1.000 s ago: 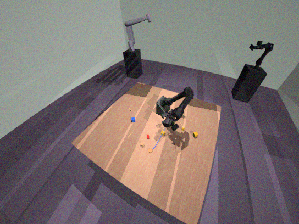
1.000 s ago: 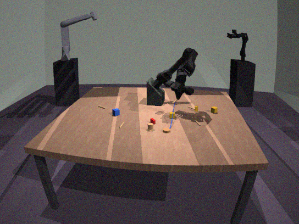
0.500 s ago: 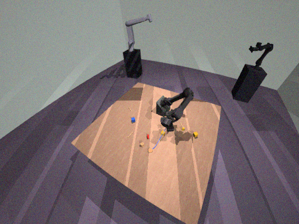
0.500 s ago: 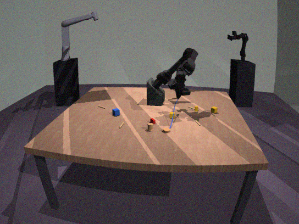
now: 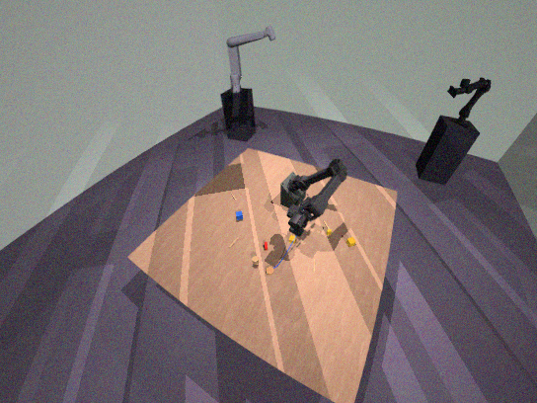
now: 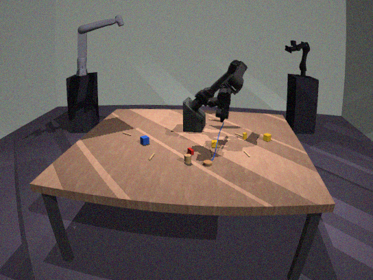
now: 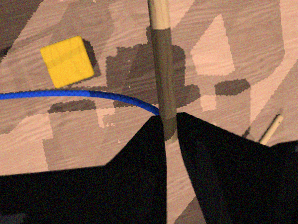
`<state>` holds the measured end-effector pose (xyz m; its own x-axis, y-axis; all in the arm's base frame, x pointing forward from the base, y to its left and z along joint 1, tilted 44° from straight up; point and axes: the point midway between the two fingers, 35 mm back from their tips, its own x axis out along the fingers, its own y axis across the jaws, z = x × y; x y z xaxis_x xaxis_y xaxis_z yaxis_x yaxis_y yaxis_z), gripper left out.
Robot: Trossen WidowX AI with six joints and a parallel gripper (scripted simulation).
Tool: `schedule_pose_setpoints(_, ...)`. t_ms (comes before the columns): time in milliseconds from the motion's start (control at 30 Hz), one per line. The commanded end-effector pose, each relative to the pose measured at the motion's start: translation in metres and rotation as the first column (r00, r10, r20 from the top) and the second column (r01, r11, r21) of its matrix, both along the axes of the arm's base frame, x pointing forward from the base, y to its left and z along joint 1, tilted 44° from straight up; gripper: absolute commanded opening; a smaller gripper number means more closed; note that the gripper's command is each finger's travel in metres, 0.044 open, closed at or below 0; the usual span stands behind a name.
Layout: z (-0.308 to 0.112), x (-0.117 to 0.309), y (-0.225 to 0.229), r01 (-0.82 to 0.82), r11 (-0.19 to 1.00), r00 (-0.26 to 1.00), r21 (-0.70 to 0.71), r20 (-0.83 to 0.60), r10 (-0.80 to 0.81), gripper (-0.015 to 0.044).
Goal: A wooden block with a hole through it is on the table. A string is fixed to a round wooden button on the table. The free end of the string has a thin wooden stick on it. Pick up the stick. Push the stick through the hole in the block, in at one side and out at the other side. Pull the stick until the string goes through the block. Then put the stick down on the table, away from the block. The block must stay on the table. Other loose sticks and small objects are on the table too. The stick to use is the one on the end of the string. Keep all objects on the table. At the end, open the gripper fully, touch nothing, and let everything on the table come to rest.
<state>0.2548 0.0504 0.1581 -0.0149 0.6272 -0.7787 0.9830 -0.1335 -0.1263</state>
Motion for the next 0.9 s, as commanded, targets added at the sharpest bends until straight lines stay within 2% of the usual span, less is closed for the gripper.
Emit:
schedule_pose_setpoints(0,0.001,0.003,-0.003,0.113,0.993,0.988,-0.01,-0.103,-0.114,0.0)
schedule_pose_setpoints(400,0.005,0.006,-0.009,0.429,0.897,0.814,-0.106,-0.384,-0.435,0.0)
schedule_pose_setpoints(867,0.01,0.009,-0.017,0.669,0.666,0.399,-0.33,-0.596,-0.696,0.0)
